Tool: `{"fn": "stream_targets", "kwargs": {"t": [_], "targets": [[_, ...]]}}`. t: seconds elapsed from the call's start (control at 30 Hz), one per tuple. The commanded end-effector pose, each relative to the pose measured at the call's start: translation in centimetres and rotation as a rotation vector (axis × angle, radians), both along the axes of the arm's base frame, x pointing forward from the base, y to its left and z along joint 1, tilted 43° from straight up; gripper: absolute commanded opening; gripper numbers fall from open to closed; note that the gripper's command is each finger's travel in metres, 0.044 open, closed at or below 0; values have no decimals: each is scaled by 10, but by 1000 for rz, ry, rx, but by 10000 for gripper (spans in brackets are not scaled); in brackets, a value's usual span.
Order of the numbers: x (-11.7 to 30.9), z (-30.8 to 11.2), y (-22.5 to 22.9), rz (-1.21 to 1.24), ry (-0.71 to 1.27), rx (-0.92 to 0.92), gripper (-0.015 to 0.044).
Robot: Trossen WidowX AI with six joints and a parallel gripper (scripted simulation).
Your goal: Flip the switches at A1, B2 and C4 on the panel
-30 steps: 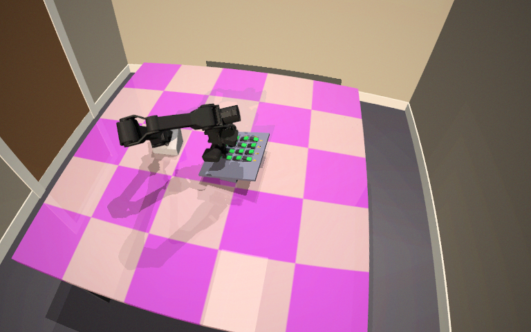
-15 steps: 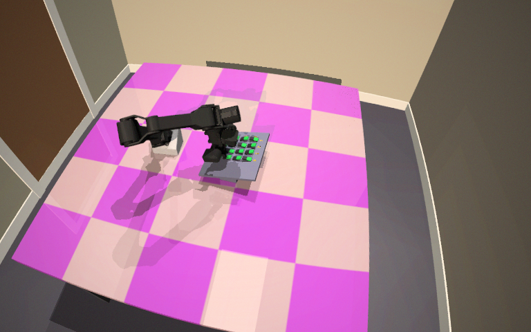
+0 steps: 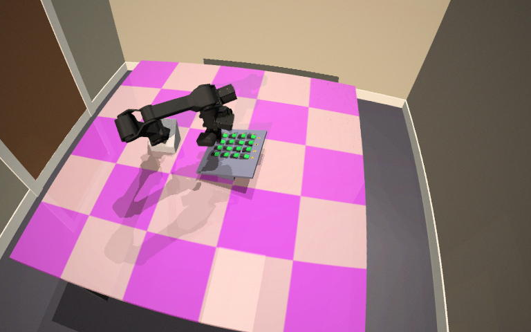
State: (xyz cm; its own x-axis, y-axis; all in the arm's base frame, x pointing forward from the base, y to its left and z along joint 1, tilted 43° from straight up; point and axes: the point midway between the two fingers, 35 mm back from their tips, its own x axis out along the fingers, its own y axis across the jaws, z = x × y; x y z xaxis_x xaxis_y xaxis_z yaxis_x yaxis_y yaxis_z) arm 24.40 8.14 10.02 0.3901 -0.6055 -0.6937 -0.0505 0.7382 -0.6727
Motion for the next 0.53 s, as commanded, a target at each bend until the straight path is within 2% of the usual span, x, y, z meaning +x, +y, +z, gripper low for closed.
{"fn": "stream_targets", "kwargs": {"t": [0.0,0.1,0.5], "targets": [[11,-11,32,0,4,5,0],[17,-19,48,0,3,5,0],[17,-19,48,0,3,5,0]]}}
